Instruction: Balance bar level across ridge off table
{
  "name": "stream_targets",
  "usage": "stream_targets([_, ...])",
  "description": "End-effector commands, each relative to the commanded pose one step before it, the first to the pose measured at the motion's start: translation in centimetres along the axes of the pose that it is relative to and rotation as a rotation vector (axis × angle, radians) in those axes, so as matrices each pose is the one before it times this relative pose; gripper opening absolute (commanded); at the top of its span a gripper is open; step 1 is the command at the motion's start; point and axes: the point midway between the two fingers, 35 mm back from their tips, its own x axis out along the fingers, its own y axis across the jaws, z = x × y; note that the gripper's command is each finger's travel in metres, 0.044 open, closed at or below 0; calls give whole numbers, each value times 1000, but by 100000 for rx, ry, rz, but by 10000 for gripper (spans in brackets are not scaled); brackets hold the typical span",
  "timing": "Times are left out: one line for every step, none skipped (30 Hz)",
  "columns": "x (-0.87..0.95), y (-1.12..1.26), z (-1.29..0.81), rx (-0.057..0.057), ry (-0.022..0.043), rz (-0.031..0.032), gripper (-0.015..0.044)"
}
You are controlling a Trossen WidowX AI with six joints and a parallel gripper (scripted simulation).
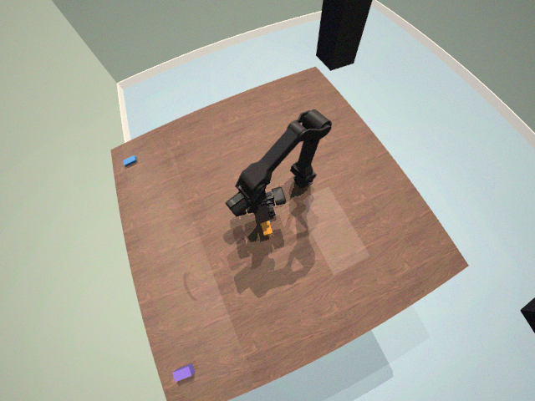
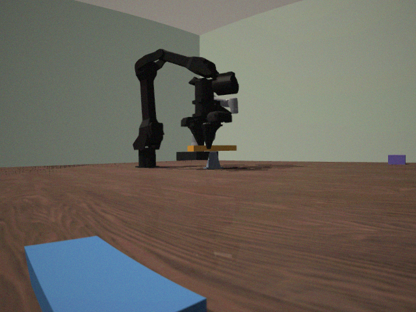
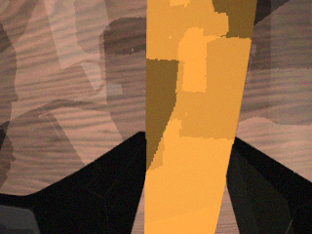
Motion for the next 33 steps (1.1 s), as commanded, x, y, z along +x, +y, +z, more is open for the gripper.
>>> stream_targets([1, 2, 0, -4, 4, 8, 0])
stream_targets([0, 0, 0, 0, 0, 0, 0])
stream_targets([0, 0, 0, 0, 0, 0, 0])
stream_targets([0, 0, 0, 0, 0, 0, 0])
stream_targets([0, 0, 0, 0, 0, 0, 0])
stream_targets([0, 0, 0, 0, 0, 0, 0])
stream_targets([0, 0, 0, 0, 0, 0, 0])
stream_targets([0, 0, 0, 0, 0, 0, 0])
stream_targets([0, 0, 0, 0, 0, 0, 0])
stream_targets([0, 0, 0, 0, 0, 0, 0])
stream_targets([0, 0, 0, 0, 0, 0, 0])
stream_targets([0, 0, 0, 0, 0, 0, 0])
stream_targets([0, 0, 0, 0, 0, 0, 0])
stream_targets([0, 0, 0, 0, 0, 0, 0])
stream_targets([0, 0, 0, 0, 0, 0, 0])
stream_targets([0, 0, 0, 0, 0, 0, 0])
stream_targets([0, 0, 0, 0, 0, 0, 0])
stream_targets([0, 0, 0, 0, 0, 0, 0])
stream_targets([0, 0, 0, 0, 0, 0, 0])
stream_targets([0, 0, 0, 0, 0, 0, 0])
stream_targets([0, 0, 0, 0, 0, 0, 0])
stream_targets([0, 0, 0, 0, 0, 0, 0])
stream_targets([0, 0, 0, 0, 0, 0, 0])
stream_targets([0, 0, 0, 0, 0, 0, 0])
stream_targets([0, 0, 0, 0, 0, 0, 26])
stream_targets([0, 0, 0, 0, 0, 0, 53])
stream_targets([0, 0, 0, 0, 0, 0, 79])
stream_targets([0, 0, 0, 0, 0, 0, 105])
stream_targets([0, 0, 0, 0, 0, 0, 131])
stream_targets([0, 0, 0, 0, 0, 0, 157])
stream_targets([0, 0, 0, 0, 0, 0, 167])
stream_targets([0, 0, 0, 0, 0, 0, 167])
stream_targets([0, 0, 0, 0, 0, 0, 167])
